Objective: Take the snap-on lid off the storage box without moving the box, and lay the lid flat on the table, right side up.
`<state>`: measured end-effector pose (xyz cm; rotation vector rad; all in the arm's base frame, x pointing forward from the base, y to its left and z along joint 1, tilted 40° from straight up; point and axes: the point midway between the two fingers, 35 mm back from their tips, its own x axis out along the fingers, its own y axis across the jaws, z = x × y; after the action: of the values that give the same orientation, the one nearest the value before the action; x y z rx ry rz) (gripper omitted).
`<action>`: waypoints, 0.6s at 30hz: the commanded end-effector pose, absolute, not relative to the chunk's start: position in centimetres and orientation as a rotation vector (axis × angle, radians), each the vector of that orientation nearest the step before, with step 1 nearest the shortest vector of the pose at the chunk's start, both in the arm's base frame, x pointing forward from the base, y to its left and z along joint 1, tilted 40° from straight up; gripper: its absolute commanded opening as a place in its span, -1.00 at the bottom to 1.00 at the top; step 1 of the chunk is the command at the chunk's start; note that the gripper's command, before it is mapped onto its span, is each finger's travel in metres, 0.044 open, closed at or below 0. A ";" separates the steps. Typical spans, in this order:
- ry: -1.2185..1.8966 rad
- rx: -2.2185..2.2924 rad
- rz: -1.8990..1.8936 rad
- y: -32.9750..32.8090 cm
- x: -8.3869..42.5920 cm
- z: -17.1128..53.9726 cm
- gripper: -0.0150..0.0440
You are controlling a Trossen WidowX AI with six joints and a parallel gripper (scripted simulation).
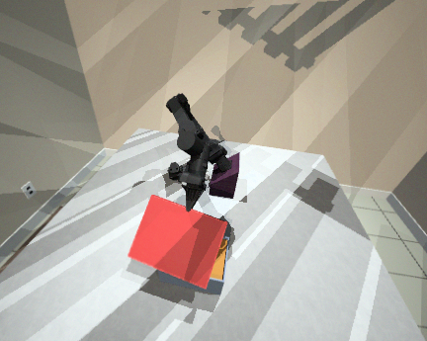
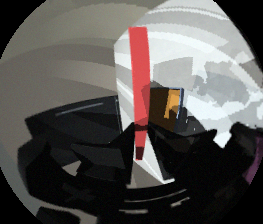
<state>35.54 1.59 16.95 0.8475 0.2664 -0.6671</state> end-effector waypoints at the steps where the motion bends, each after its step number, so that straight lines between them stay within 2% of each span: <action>1: 0.261 0.855 -0.653 1.1 35.4 18.0 -0.49; 18: 0.260 0.853 -0.653 -1.5 34.9 20.1 -0.49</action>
<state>34.89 -1.18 18.91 0.8430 0.2735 -0.6714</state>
